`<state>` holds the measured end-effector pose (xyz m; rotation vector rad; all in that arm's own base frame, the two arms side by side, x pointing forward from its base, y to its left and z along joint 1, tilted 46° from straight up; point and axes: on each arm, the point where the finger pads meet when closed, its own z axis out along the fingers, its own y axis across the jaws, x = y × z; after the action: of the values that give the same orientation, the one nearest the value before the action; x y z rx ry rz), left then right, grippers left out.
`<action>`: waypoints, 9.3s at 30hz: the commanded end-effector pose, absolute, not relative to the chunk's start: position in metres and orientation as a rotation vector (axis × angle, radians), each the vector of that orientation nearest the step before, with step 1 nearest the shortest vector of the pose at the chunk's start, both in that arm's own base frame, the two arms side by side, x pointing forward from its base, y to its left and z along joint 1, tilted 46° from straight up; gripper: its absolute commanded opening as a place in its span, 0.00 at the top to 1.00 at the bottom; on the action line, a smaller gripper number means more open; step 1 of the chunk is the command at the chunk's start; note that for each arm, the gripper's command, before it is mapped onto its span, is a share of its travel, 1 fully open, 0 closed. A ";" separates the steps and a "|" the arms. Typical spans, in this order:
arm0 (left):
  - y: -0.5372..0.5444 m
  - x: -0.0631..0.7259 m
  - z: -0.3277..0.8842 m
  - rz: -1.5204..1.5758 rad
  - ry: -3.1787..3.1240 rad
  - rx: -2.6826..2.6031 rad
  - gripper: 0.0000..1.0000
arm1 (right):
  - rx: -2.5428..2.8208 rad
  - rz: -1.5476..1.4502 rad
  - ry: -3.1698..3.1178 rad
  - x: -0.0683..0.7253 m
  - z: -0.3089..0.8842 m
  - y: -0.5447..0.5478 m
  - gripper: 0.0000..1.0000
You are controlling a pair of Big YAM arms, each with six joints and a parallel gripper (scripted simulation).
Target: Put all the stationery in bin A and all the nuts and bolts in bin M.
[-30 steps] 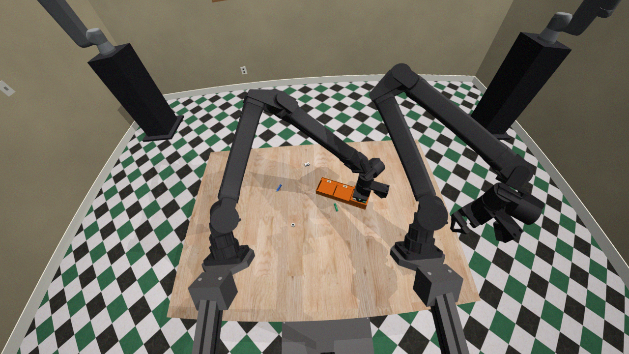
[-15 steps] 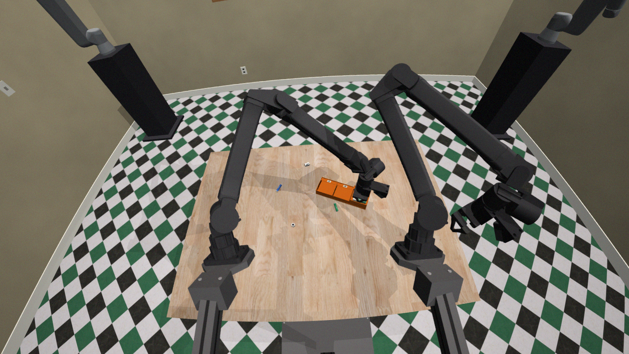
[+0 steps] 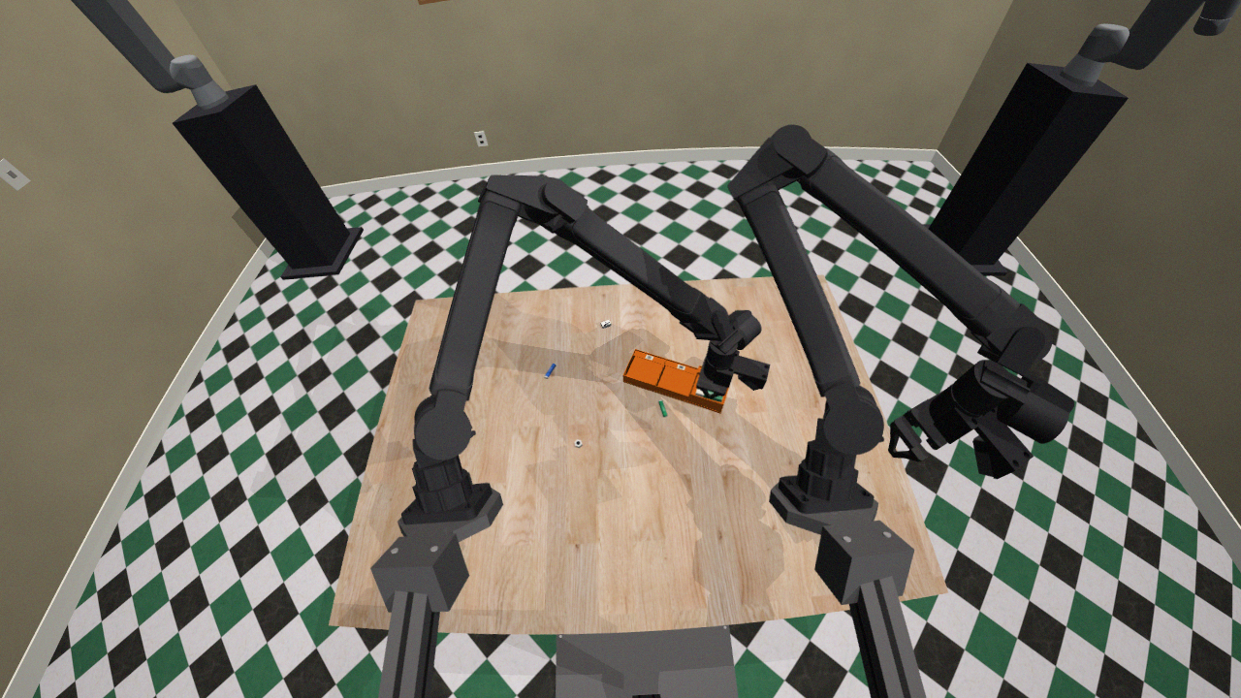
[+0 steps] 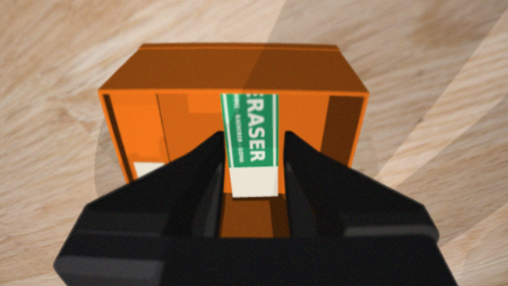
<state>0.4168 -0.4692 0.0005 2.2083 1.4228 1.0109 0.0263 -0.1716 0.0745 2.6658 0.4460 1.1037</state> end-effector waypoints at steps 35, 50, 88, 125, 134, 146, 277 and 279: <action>-0.460 0.397 0.050 0.981 1.503 2.113 0.71 | 2.663 1.085 0.419 0.017 0.083 -0.183 0.00; -0.385 0.444 0.114 0.827 1.829 1.736 0.71 | 2.663 1.085 0.419 0.017 0.083 -0.183 0.00; -0.248 0.535 0.223 0.717 2.022 1.459 0.71 | 2.663 1.085 0.419 0.017 0.083 -0.183 0.00; -0.236 0.546 0.230 0.719 2.033 1.401 0.71 | 2.663 1.085 0.419 0.017 0.083 -0.183 0.00; -0.235 0.570 0.224 0.720 2.014 1.384 0.71 | 2.663 1.085 0.419 0.017 0.083 -0.183 0.00; -0.234 0.596 0.199 0.723 2.013 1.382 0.71 | 2.663 1.085 0.419 0.017 0.083 -0.183 0.00; -0.243 0.549 0.235 0.711 2.010 1.390 0.90 | 2.663 1.085 0.419 0.017 0.083 -0.183 0.00; -0.243 0.549 0.236 0.711 2.010 1.390 0.90 | 2.663 1.085 0.419 0.017 0.083 -0.183 0.00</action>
<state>0.5462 -0.2390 0.2223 1.4040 2.0243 0.7149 0.0263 -0.1716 0.0745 2.6658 0.4460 1.1037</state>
